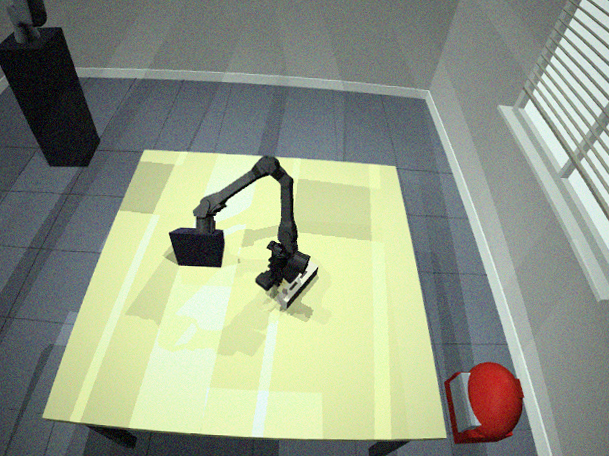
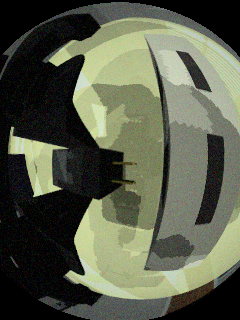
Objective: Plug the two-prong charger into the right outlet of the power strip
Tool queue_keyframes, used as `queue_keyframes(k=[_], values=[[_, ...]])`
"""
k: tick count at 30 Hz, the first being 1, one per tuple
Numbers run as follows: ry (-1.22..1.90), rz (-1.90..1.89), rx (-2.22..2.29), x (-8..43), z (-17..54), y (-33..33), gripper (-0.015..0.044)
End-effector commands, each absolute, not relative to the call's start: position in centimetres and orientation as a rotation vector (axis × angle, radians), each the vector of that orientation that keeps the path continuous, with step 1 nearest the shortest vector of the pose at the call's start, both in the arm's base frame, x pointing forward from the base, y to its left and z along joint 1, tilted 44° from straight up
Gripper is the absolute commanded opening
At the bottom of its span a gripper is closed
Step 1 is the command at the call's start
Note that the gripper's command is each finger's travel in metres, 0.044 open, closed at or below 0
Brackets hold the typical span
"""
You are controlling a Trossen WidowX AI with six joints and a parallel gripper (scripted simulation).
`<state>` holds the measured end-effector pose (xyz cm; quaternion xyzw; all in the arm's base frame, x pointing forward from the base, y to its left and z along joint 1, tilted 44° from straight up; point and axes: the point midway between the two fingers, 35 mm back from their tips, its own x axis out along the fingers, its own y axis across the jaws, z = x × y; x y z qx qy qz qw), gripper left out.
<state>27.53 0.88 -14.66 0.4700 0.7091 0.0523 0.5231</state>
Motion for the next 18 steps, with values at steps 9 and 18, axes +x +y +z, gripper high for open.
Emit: queue_keyframes(k=[9,18], values=[[1.688,0.138,1.118,28.38,-14.89,0.48,0.0000],[1.688,0.138,1.118,28.40,-14.85,0.46,0.0000]])
